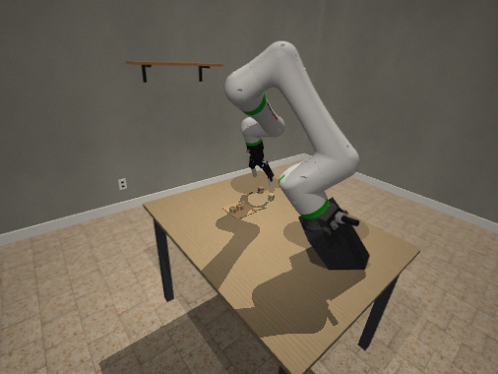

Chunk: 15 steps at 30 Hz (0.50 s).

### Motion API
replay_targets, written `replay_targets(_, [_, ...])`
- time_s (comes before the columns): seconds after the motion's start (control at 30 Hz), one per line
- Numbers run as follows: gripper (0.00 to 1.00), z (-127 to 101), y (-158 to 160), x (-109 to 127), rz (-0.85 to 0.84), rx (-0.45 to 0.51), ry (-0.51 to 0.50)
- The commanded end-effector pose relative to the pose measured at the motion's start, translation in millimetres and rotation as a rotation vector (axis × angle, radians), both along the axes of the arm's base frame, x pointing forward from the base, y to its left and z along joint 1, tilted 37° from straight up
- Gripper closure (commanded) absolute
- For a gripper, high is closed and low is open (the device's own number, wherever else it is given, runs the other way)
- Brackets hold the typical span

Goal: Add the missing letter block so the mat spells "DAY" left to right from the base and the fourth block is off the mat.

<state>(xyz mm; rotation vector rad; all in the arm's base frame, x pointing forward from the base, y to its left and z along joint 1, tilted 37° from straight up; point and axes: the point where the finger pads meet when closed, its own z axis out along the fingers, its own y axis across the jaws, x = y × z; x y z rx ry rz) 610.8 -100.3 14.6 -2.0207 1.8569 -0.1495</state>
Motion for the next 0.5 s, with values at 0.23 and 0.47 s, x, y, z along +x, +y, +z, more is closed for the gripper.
replay_targets(0.23, [0.0,-1,4,22,-0.001,0.0,0.0])
replay_targets(0.47, [0.0,-1,4,22,-0.001,0.0,0.0])
